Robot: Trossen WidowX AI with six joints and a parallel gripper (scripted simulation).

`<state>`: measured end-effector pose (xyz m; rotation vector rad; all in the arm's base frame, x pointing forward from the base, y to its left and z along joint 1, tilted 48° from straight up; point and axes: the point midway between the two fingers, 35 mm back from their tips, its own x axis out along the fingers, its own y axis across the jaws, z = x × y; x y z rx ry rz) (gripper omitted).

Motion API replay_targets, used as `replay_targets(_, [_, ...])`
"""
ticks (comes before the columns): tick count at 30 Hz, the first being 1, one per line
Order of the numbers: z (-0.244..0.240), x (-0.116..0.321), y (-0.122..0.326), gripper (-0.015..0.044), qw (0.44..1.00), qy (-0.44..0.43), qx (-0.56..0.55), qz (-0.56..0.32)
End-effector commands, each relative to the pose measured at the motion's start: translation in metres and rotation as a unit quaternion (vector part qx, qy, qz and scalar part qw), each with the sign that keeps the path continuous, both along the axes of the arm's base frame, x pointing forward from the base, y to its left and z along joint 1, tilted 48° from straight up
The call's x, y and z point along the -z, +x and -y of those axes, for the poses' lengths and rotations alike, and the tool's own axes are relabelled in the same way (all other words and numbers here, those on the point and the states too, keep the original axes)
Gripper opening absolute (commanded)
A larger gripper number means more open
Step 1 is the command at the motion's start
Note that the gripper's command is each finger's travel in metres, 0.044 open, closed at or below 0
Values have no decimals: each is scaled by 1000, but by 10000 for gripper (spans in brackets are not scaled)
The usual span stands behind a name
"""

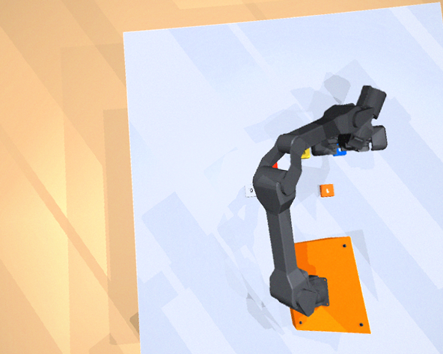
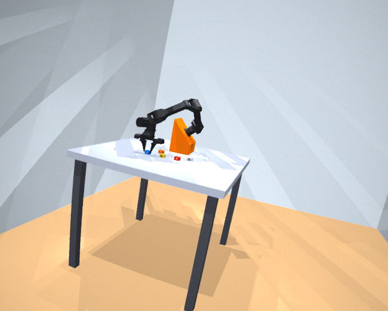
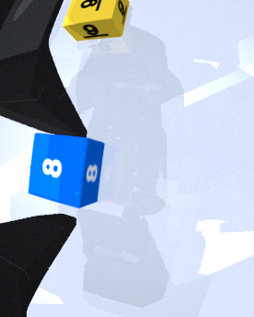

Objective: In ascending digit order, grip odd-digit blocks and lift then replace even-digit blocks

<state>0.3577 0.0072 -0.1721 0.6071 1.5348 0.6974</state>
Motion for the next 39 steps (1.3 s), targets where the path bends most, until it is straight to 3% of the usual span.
replay_targets(1, [-1, 0, 0, 120, 1000, 2, 2, -1])
replay_targets(39, [10, -10, 1, 120, 1000, 2, 2, -1])
